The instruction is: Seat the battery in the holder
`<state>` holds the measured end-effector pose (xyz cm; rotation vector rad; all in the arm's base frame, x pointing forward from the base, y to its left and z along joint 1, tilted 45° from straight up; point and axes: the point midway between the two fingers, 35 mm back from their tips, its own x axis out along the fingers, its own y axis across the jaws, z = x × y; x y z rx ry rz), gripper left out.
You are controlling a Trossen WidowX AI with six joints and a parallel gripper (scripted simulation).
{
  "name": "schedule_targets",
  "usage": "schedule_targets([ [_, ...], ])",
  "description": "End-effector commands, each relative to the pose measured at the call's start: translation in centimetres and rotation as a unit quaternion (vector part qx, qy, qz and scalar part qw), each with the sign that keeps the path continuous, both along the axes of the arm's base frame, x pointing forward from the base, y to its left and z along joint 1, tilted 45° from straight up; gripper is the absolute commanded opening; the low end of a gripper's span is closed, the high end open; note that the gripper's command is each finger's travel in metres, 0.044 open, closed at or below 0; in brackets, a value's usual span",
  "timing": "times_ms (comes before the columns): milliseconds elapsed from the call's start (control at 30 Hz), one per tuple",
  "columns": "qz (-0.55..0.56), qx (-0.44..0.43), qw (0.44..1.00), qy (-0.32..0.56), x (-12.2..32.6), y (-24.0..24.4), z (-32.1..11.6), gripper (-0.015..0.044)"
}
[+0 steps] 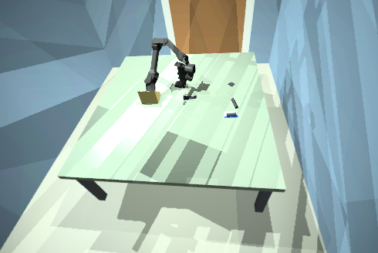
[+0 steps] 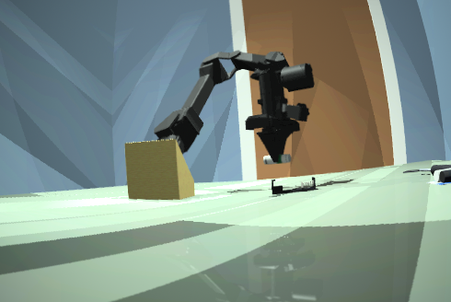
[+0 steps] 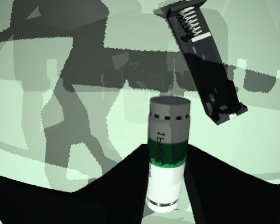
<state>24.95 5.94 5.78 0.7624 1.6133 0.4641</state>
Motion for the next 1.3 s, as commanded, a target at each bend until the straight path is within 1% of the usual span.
schedule_targets([
  [0, 0.054, 0.002, 0.997, -0.054, 1.7, -1.5, -0.8, 0.0059],
  [267, 0.147, 0.01, 0.978, -0.147, 4.0, -4.0, -2.6, 0.0059],
  [467, 0.154, 0.013, 0.976, -0.154, 4.0, -4.2, -2.7, 0.0059],
  [567, 0.165, 0.013, 0.976, -0.143, 3.9, -3.8, -3.1, 0.0059],
  [900, 0.237, 0.016, 0.969, -0.061, 3.1, -1.5, -5.5, 0.0059],
  [1267, 0.254, 0.019, 0.966, -0.042, 3.2, -1.2, -5.8, 0.0059],
])
